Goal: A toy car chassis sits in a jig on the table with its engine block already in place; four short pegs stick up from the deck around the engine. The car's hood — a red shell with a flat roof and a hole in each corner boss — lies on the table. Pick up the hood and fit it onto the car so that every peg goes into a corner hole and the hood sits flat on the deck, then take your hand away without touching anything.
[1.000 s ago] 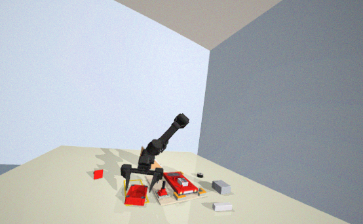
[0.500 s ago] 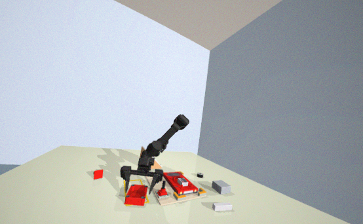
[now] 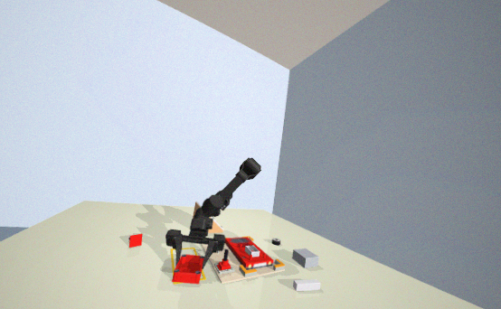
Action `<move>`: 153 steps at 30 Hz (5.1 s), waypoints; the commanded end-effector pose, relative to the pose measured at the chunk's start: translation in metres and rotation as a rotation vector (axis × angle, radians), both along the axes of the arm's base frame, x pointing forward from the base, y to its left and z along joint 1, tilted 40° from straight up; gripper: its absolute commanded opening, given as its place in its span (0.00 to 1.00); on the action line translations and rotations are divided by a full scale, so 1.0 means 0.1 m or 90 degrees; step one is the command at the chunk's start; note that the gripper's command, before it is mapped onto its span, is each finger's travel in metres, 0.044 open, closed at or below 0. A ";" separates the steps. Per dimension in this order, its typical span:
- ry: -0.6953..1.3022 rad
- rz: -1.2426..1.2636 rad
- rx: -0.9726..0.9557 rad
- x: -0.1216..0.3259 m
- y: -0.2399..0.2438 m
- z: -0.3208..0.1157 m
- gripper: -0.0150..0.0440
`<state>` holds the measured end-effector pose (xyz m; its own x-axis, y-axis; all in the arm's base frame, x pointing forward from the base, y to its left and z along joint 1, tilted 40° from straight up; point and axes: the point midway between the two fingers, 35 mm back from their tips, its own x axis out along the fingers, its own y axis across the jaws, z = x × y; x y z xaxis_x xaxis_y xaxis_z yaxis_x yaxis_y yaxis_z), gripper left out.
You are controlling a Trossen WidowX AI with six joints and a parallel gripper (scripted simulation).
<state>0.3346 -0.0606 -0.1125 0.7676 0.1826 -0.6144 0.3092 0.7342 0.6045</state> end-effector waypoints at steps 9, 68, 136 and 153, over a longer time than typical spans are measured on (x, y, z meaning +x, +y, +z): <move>0.000 0.001 -0.001 0.02 -0.06 0.07 0.49; -0.077 0.261 -0.329 0.01 -0.47 0.53 0.25; -0.287 0.973 -1.215 -0.05 -0.32 0.37 0.25; -0.332 1.118 -1.399 -0.13 -0.16 0.23 0.25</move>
<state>0.3239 -0.0777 -0.0876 0.7737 0.1800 -0.6074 -0.4468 -0.5248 -0.7245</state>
